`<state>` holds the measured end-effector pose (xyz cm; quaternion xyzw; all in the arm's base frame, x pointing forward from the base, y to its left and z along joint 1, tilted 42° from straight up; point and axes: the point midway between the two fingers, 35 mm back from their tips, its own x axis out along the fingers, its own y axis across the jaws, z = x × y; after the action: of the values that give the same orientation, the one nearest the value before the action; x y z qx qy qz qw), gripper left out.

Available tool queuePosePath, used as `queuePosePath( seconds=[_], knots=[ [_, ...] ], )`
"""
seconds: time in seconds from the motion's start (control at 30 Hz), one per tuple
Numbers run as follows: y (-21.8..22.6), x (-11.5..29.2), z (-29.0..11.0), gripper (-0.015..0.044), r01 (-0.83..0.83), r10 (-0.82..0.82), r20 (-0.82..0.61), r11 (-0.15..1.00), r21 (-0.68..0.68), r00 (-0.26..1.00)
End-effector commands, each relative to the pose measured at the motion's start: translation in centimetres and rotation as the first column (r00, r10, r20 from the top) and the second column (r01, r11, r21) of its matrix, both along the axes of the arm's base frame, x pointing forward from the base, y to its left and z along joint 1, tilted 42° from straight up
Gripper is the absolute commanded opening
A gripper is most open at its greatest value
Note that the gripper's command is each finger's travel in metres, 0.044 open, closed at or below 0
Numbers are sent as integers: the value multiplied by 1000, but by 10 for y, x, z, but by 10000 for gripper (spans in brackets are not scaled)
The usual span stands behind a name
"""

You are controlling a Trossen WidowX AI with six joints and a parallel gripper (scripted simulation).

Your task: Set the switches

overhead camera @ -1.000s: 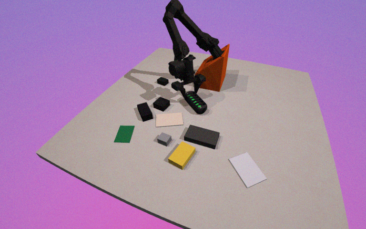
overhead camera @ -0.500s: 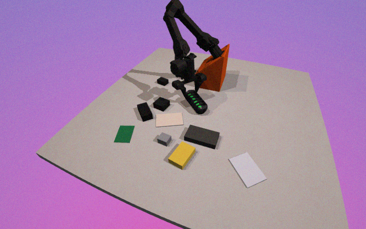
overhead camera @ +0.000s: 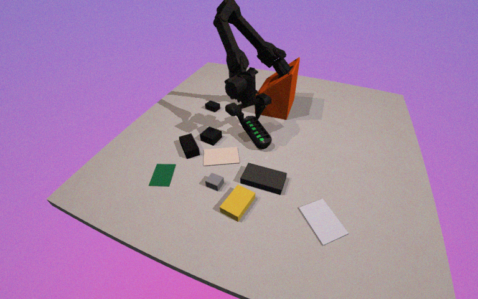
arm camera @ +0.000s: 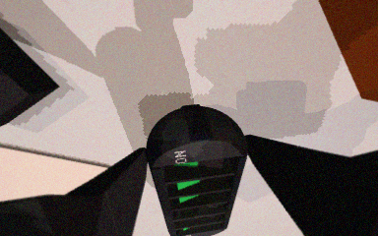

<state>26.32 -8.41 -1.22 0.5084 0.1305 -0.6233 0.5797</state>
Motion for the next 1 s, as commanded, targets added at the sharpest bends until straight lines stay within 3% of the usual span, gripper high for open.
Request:
queuePosePath(
  seconds=[0.0,0.97],
  knots=[
    [6,3,1,337,-8,8,2,1000,1,1000],
    [29,8,6,337,17,-18,-14,999,-47,1000]
  ],
)
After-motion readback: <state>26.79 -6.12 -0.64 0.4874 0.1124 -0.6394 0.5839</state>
